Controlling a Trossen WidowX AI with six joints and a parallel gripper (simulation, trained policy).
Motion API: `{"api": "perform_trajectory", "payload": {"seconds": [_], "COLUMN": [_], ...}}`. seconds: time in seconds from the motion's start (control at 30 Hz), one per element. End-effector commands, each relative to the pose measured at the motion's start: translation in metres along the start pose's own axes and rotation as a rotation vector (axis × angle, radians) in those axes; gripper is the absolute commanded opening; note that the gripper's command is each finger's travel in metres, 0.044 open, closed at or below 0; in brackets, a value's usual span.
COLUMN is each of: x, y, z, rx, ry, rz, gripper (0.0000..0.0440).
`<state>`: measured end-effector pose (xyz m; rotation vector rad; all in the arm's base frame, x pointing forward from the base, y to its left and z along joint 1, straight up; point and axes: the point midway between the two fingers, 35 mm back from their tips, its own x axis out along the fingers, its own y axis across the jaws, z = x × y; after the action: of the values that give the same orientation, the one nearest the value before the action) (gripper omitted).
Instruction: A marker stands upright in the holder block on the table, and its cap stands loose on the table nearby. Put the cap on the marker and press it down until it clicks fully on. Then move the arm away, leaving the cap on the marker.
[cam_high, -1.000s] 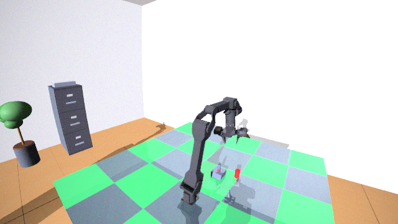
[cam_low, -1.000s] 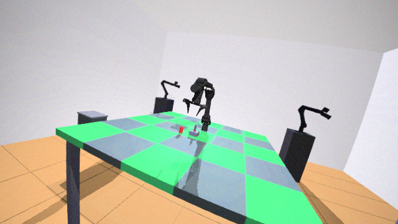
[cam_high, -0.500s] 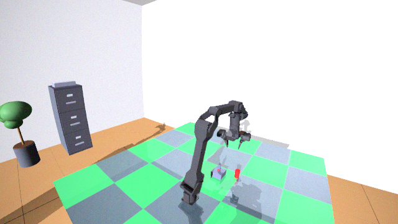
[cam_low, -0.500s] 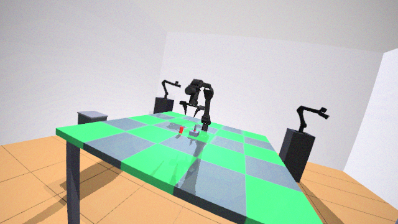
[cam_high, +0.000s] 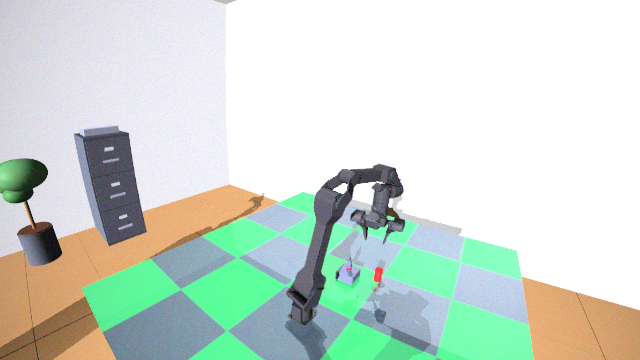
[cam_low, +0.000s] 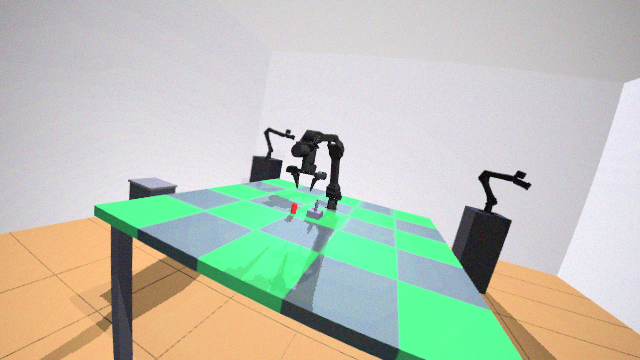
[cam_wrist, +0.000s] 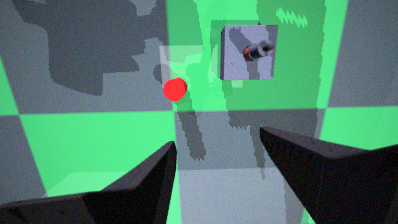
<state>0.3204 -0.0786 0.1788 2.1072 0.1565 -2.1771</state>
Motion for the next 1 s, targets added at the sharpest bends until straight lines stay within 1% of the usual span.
{"api": "perform_trajectory", "payload": {"seconds": [0.0, 0.47, 0.97], "x": [0.007, 0.033, 0.068], "y": [0.003, 0.020, 0.033], "z": [0.003, 0.012, 0.022], "rx": [0.005, 0.031, 0.036], "ry": [-0.021, -0.074, -0.109], "rz": [-0.019, -0.070, -0.117], "gripper": [0.0311, 0.0307, 0.0297]}}
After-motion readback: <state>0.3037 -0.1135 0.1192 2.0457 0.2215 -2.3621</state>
